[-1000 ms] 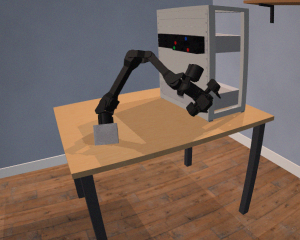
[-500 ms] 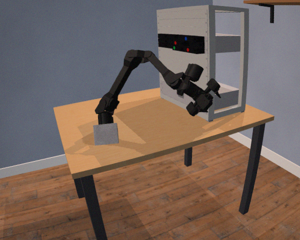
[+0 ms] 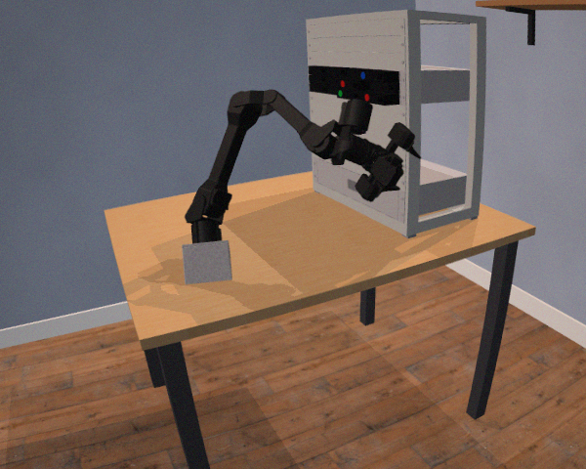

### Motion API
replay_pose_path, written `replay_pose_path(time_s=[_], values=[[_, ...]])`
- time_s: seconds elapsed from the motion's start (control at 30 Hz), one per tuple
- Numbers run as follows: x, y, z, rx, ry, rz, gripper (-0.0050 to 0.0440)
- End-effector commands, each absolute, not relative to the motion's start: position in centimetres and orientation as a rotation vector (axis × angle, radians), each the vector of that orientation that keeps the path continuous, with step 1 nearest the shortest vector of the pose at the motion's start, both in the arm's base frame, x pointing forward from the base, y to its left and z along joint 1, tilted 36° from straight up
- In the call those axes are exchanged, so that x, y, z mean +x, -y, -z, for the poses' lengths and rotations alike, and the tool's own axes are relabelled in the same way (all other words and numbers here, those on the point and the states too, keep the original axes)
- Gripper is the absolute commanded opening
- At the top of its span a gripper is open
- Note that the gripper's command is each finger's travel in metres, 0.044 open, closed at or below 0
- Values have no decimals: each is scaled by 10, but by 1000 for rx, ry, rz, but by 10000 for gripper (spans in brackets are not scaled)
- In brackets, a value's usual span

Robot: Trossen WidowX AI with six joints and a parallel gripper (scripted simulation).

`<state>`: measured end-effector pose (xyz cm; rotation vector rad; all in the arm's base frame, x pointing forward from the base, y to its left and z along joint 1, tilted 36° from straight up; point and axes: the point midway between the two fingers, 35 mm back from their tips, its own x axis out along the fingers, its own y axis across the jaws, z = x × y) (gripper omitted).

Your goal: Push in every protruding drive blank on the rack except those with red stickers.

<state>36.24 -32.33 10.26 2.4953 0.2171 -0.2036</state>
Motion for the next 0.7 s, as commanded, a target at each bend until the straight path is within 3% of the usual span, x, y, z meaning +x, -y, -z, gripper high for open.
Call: replay_pose_path(time_s=[0.0,0.33,0.67], values=[[338,330,-149,2464,-117,127,440],[284,326,-216,2410,33,11,440],[212,286,-288,2291,175,-102,440]])
